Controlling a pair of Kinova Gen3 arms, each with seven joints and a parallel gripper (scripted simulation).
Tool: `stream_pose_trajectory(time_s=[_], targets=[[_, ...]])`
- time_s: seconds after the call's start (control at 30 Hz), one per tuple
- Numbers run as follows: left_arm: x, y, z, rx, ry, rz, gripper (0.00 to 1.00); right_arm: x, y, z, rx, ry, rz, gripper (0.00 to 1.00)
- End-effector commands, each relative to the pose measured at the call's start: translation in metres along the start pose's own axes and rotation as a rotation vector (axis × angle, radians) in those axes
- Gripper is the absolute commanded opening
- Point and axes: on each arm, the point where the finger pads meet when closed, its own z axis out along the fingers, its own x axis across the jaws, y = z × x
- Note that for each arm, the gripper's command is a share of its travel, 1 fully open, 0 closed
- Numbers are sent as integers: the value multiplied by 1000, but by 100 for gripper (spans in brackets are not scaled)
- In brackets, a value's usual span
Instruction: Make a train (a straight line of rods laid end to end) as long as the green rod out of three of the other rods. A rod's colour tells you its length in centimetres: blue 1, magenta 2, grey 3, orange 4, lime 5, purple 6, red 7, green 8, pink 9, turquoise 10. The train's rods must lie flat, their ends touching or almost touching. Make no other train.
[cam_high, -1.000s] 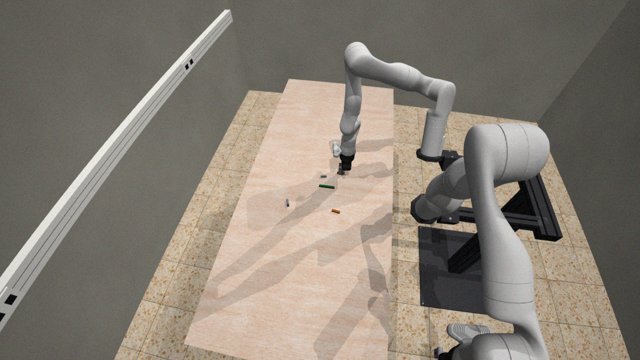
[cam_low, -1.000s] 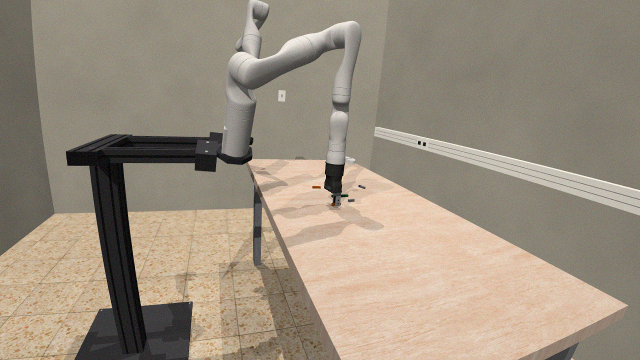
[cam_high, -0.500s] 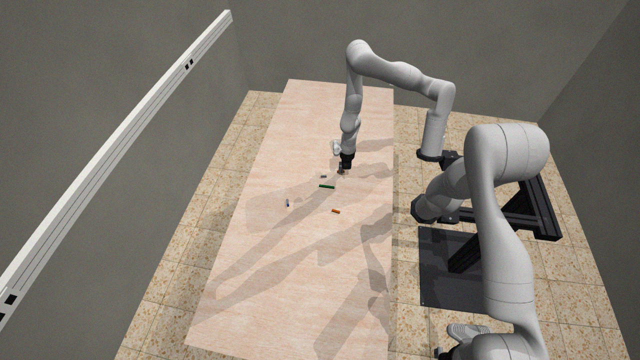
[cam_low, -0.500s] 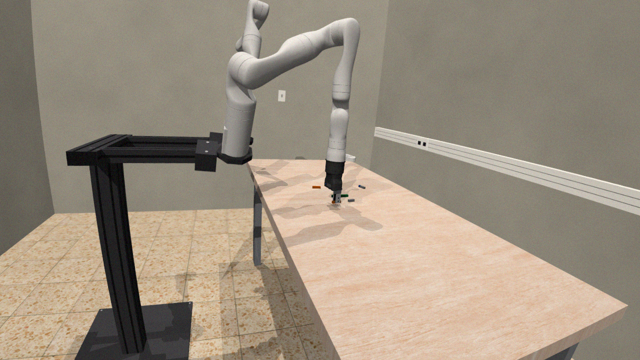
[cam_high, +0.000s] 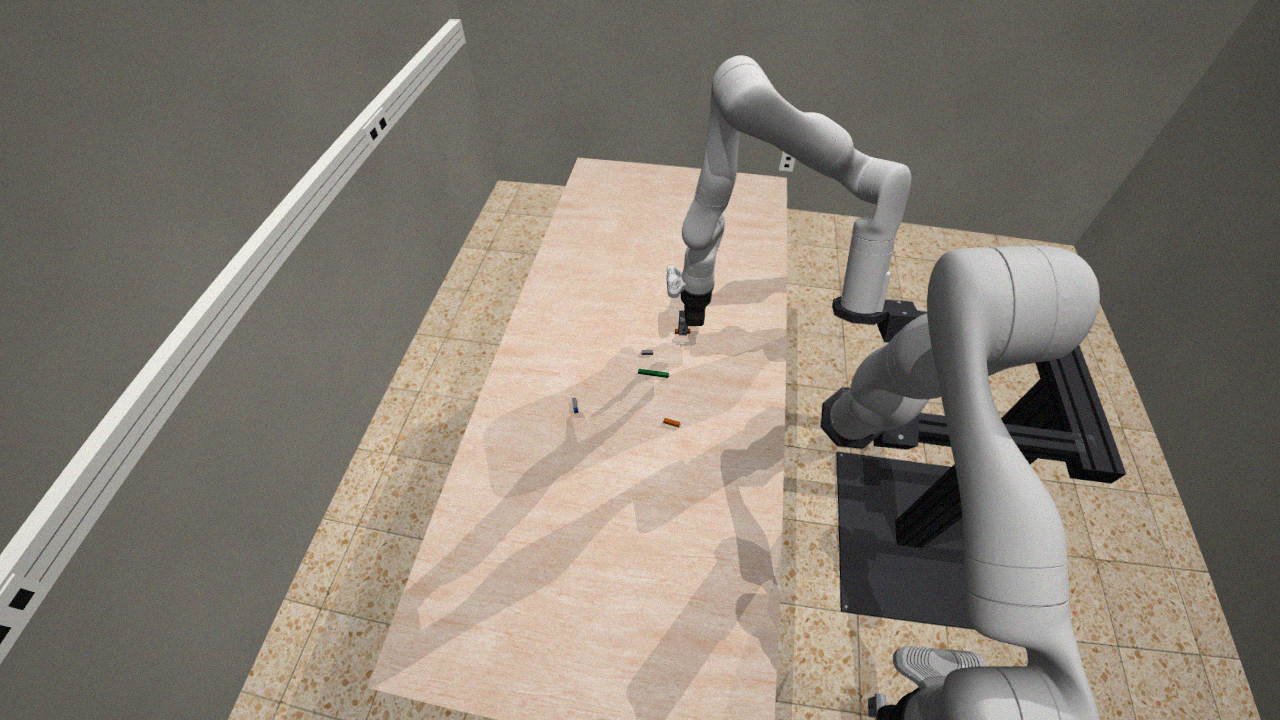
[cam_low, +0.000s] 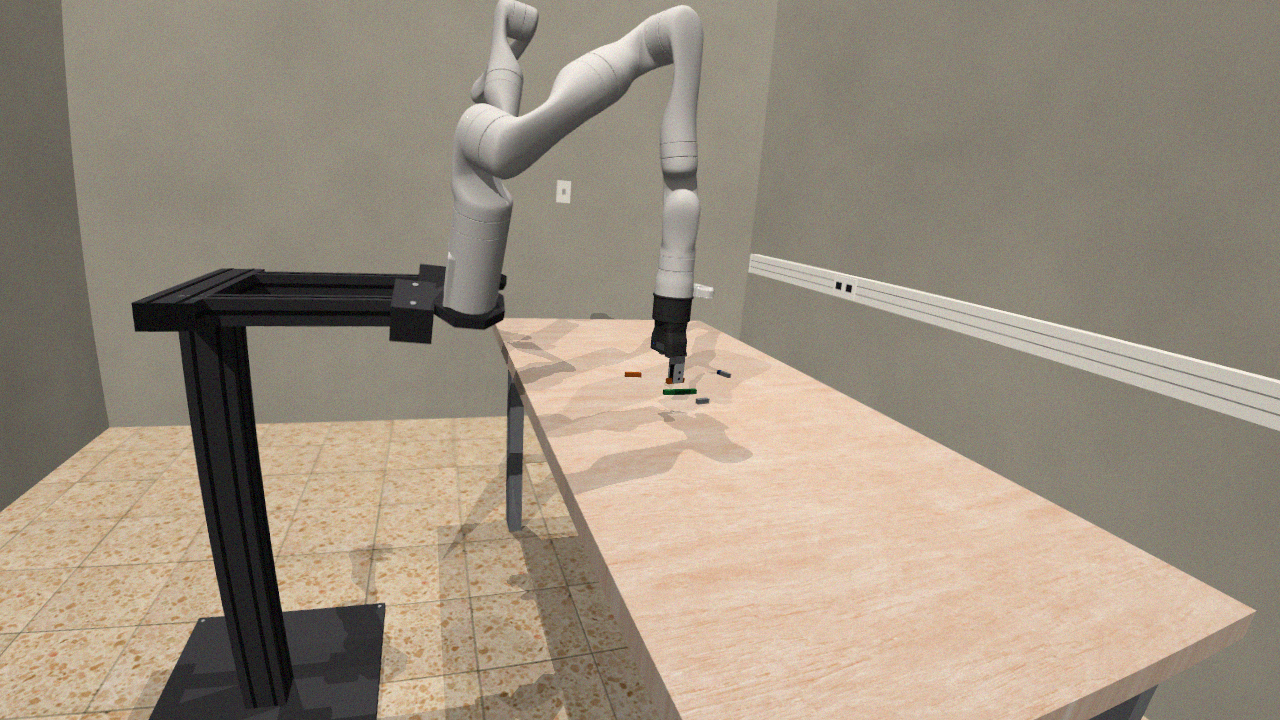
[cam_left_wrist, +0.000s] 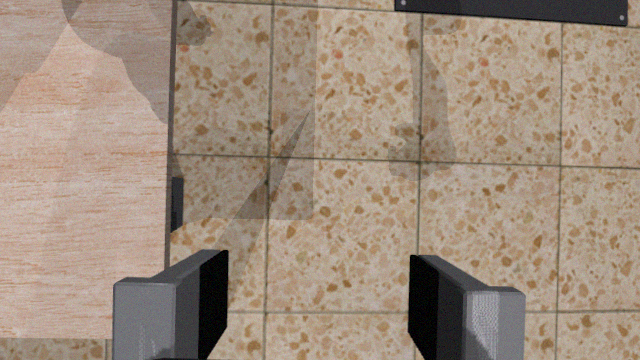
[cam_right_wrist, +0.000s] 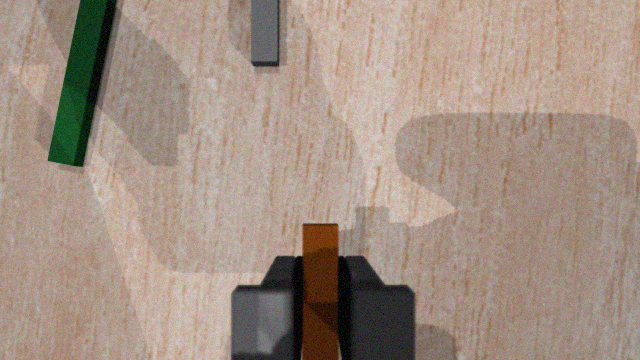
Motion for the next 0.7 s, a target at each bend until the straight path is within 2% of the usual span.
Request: stream_pose_trajectory(time_s=[0.0, 0.17, 0.67], targets=[[0, 0, -1, -2, 0, 0, 100, 0, -1, -22, -1, 2, -1, 24], [0, 0, -1, -2, 0, 0, 100, 0, -1, -36, -1, 2, -1, 24], [0, 0, -1, -2, 0, 0, 100, 0, -1, -39, -1, 2, -1, 24]])
